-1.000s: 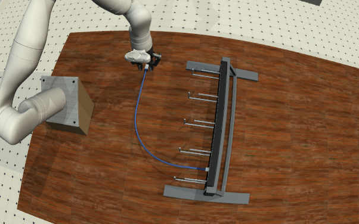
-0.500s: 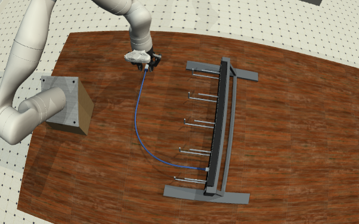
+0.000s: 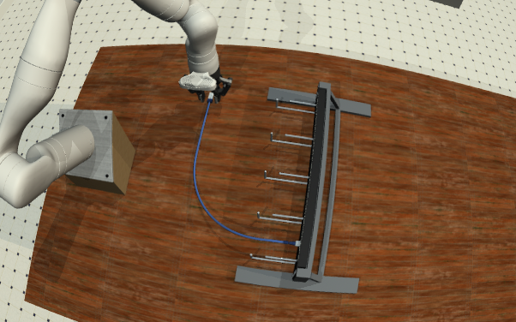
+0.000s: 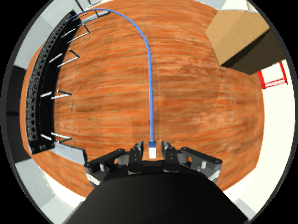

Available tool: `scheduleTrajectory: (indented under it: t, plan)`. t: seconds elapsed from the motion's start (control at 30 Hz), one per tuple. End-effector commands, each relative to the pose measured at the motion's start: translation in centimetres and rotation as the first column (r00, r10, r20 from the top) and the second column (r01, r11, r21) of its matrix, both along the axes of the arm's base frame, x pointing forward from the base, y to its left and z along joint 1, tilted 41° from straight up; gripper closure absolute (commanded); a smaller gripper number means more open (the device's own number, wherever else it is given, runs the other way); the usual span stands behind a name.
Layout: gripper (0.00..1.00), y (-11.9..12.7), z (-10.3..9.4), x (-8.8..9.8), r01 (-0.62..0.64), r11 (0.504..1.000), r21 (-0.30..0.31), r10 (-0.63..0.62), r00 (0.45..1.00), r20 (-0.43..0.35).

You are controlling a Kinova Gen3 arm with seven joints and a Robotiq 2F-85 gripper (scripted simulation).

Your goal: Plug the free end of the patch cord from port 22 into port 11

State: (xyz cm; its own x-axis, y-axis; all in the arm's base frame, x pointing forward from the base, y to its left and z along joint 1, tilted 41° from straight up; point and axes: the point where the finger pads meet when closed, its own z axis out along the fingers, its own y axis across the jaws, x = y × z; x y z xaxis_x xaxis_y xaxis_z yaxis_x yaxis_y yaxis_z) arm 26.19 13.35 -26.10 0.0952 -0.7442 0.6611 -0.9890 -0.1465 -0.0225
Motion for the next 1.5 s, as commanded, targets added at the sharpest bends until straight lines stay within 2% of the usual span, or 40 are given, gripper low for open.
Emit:
scheduleTrajectory:
  t: [0.0,0.8,0.83,1.47]
  plan:
    - [0.63,0.12,0.03,0.03,-0.001,1.000,0.002,0.001,1.000,0.001]
    - [0.63,0.12,0.03,0.03,-0.001,1.000,0.002,0.001,1.000,0.001]
    - [1.00,0.12,0.03,0.03,-0.001,1.000,0.002,0.001,1.000,0.001]
    - [1.00,0.10,0.02,0.02,-0.001,1.000,0.002,0.001,1.000,0.001]
